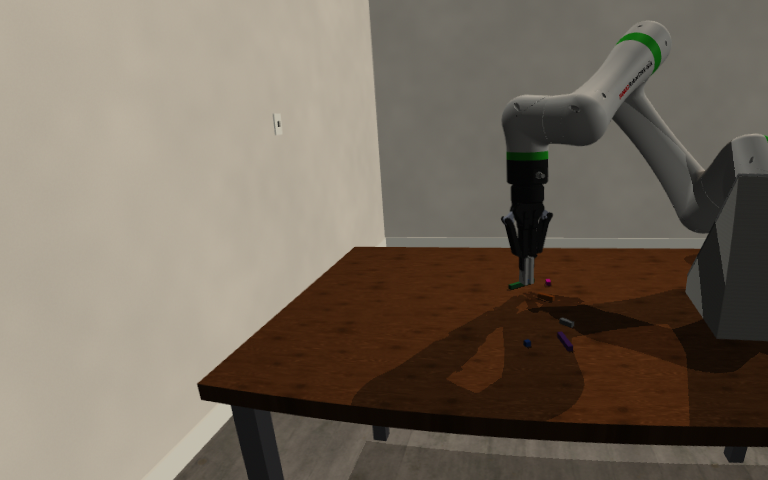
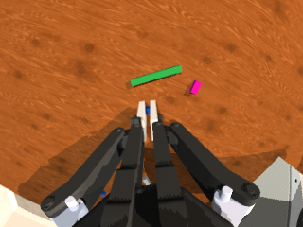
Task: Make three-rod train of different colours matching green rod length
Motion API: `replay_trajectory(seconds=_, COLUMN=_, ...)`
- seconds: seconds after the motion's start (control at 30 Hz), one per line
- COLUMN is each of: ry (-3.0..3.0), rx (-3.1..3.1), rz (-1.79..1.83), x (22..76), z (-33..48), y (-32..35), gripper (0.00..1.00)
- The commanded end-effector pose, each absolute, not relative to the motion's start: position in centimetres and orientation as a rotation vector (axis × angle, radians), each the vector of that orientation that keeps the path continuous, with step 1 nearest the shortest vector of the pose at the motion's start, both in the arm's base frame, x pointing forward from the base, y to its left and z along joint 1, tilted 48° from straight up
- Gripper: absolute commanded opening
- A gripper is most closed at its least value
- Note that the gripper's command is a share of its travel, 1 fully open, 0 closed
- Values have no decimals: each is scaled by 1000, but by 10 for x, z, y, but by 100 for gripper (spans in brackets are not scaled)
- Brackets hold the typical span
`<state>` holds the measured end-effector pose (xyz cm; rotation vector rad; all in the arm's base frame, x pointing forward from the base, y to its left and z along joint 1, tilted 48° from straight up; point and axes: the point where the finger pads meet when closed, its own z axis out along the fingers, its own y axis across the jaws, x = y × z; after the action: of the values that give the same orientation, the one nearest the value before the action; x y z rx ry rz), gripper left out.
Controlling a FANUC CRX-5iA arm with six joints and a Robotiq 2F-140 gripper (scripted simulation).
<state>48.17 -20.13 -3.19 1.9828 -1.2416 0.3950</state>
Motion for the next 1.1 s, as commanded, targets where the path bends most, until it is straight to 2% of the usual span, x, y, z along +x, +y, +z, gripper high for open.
replay_trajectory(seconds=0.0, ry=-1242, rx=1983, rz=396, x=481, z=-37, y=-207, gripper=3)
replay_trajectory(seconds=1.07, ry=-1242, rx=1983, rz=396, x=481, z=-40, y=-210, gripper=3)
